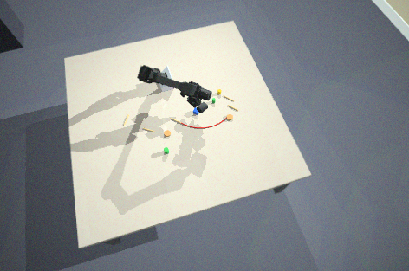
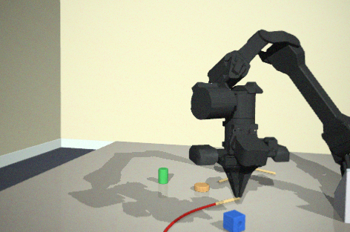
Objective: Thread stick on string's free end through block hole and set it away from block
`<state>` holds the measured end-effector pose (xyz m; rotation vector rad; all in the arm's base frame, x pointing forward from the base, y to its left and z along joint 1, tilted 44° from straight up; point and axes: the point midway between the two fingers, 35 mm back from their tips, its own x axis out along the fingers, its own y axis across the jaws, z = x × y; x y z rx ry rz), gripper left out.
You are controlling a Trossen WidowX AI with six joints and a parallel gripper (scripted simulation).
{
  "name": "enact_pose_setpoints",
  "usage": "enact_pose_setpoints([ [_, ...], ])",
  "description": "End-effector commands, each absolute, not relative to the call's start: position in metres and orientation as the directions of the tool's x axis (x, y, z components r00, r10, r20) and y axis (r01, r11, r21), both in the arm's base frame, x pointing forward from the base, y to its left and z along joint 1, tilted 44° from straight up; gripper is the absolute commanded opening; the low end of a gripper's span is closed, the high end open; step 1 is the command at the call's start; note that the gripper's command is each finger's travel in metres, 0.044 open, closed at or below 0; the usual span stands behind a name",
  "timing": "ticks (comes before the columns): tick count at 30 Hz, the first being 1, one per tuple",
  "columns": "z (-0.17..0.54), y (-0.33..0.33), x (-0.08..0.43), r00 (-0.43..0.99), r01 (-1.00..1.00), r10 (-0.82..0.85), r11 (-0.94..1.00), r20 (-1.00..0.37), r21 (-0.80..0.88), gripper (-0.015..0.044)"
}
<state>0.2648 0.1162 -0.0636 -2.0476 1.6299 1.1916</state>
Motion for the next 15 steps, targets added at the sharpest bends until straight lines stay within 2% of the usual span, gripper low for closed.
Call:
enact_pose_setpoints([
  [1,-0.0636,0.1162,0.2648,0.031,-0.902,-0.684,-0.334,-0.729,0.274,0.0000],
  [13,-0.0636,0.1162,0.2648,0.031,-0.902,-0.684,-0.334,-0.729,0.274,0.0000],
  [15,-0.0636,0.1162,0.2648,0.031,-0.902,-0.684,-0.334,-0.729,0.274,0.0053],
])
